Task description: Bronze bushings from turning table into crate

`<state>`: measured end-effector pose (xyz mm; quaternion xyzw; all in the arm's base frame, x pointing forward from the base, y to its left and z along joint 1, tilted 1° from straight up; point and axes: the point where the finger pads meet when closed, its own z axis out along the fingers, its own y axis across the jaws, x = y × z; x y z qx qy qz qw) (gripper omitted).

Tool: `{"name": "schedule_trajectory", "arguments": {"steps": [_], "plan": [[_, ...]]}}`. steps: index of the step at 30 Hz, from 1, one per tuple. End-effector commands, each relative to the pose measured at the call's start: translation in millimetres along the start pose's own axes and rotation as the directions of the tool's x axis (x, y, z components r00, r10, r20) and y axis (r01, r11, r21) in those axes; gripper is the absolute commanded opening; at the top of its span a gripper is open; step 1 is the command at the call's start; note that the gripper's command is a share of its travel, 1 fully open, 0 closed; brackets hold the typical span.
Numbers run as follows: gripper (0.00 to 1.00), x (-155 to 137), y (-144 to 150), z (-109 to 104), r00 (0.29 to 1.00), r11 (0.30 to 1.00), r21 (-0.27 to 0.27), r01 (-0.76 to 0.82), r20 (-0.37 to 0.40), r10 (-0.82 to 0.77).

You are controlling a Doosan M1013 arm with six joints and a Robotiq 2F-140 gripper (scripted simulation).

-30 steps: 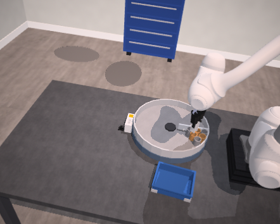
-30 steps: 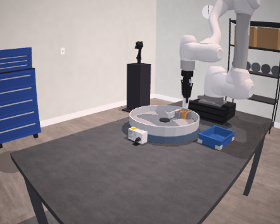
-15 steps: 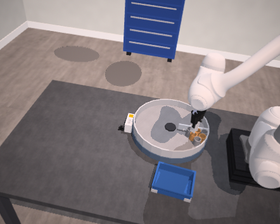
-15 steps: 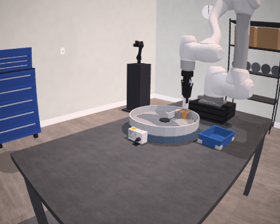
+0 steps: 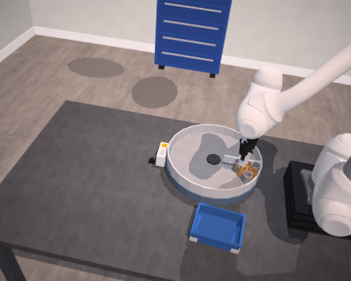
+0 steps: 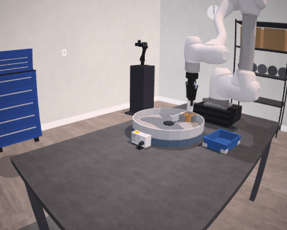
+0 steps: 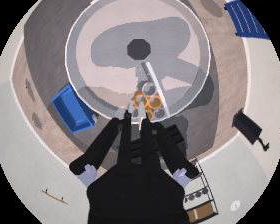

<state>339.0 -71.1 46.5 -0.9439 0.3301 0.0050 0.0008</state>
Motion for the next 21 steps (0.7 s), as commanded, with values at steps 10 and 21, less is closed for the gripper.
{"name": "schedule_trajectory", "arguments": {"steps": [10,21], "plan": [[0.10,-1.5,-1.7,2.4,1.000,1.000,0.004,0.003,0.001,-0.003],[0.10,-1.5,-2.0,24.0,1.000,1.000,0.004,0.003,0.001,-0.003]]}}
